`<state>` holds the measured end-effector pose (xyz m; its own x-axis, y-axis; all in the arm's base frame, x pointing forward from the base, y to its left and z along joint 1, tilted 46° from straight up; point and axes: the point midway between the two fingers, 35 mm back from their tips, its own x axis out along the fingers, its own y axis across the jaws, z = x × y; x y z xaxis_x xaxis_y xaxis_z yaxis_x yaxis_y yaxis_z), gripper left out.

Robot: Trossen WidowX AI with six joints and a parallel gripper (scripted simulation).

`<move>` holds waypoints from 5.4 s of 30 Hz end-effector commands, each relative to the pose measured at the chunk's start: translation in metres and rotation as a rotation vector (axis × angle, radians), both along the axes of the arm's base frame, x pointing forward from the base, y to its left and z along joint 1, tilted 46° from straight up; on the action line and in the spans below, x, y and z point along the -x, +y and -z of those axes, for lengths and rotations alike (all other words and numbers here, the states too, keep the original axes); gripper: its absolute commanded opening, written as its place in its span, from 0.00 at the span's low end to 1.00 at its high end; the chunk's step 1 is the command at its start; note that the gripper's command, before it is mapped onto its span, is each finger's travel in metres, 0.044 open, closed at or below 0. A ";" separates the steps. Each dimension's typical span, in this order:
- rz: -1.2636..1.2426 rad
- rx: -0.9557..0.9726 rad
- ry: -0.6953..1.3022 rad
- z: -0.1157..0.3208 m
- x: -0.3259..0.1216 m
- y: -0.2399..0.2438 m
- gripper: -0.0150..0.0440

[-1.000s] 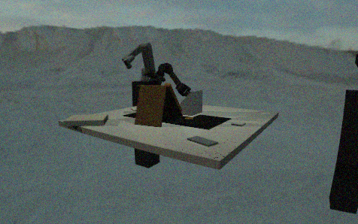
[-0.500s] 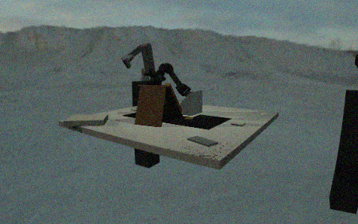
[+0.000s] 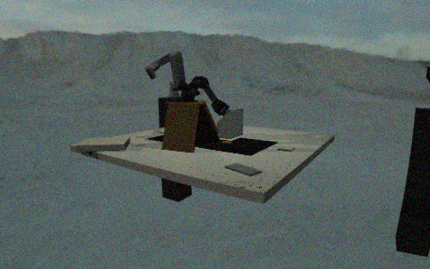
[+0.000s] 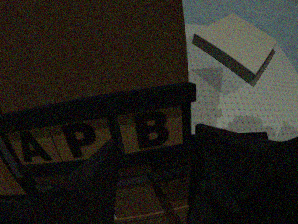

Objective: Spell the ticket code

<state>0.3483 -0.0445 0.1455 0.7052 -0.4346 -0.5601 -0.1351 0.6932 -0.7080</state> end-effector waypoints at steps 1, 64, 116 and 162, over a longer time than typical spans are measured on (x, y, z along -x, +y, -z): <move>0.004 0.000 -0.001 -0.002 0.002 0.001 0.75; 0.483 0.081 0.467 -0.033 -0.016 -0.012 0.25; 0.499 0.091 0.478 -0.022 -0.034 -0.023 0.25; 0.499 0.091 0.478 -0.010 -0.035 -0.020 0.25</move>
